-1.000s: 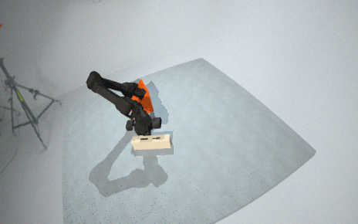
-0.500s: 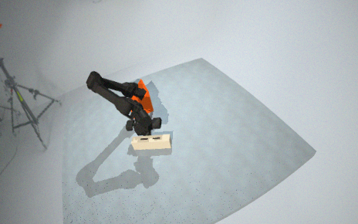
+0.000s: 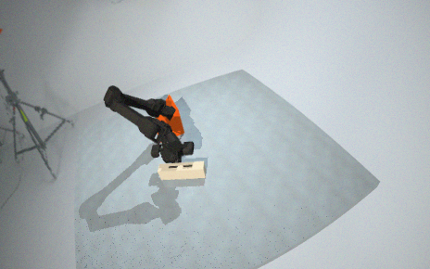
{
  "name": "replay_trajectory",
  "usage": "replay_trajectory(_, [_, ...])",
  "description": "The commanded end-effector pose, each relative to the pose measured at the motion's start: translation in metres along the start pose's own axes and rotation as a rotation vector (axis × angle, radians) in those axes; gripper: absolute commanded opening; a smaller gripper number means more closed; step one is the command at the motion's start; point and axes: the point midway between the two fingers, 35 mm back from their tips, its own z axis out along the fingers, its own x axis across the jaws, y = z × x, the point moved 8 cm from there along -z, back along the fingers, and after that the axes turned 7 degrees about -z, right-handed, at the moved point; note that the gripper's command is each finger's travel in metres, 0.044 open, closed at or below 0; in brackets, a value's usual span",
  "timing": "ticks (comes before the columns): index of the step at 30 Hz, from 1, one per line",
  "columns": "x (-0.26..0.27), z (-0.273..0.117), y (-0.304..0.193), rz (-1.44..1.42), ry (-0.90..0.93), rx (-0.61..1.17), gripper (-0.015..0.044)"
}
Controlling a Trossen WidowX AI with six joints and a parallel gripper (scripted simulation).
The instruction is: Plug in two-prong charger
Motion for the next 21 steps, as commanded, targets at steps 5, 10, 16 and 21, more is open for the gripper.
replay_trajectory(5, [-0.0003, -0.0006, 0.0009, -0.002, -0.003, -0.003, 0.0000])
replay_trajectory(10, [-0.0005, -0.0008, 0.0023, -0.002, -0.003, -0.003, 0.0000])
replay_trajectory(16, [-0.0007, -0.0010, 0.0038, -0.002, -0.003, -0.003, 0.0000])
replay_trajectory(21, [-0.0008, -0.0011, 0.0047, -0.002, -0.003, -0.003, 0.0000])
